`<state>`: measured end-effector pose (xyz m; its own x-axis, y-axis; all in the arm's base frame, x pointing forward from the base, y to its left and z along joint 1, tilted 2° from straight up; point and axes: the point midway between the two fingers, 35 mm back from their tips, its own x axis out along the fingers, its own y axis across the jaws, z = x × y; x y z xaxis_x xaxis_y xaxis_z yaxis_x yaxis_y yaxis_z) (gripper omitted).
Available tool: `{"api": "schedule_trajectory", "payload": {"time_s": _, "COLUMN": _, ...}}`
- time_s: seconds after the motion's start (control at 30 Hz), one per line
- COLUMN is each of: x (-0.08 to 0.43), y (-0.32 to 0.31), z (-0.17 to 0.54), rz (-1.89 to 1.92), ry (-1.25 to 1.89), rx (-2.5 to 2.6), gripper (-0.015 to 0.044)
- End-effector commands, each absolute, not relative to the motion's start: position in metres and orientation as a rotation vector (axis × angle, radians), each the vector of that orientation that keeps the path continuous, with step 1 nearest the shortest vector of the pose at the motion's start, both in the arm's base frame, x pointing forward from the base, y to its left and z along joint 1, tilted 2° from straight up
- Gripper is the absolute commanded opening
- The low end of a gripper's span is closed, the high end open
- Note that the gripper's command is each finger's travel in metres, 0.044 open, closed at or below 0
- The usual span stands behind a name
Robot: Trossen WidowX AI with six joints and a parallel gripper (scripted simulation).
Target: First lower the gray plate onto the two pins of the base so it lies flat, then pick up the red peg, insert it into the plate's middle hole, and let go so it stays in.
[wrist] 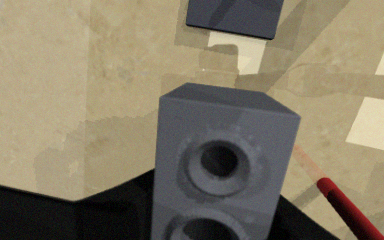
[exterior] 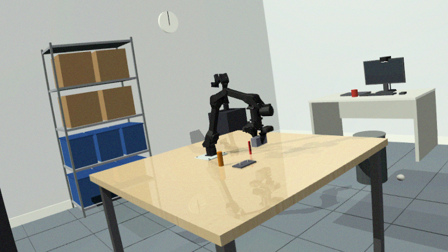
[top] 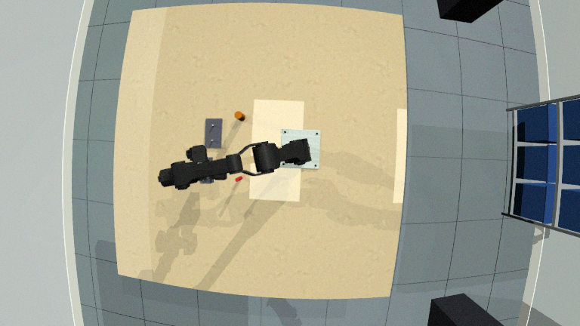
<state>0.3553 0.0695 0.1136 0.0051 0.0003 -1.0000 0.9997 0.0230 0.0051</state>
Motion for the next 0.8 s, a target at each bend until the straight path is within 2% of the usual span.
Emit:
{"api": "schedule_trajectory", "payload": {"time_s": 0.0, "x": 0.356, "y": 0.069, "z": 0.127, "rz": -1.184, "ry": 1.205, "rx": 1.199, "gripper": 0.0000}}
{"api": "schedule_trajectory", "payload": {"time_s": 0.47, "x": 0.351, "y": 0.068, "z": 0.172, "rz": -1.191, "ry": 1.198, "rx": 1.195, "gripper": 0.0000}}
{"api": "schedule_trajectory", "payload": {"time_s": 0.77, "x": 0.355, "y": 0.052, "z": 0.166, "rz": -1.196, "ry": 1.194, "rx": 1.198, "gripper": 0.0000}}
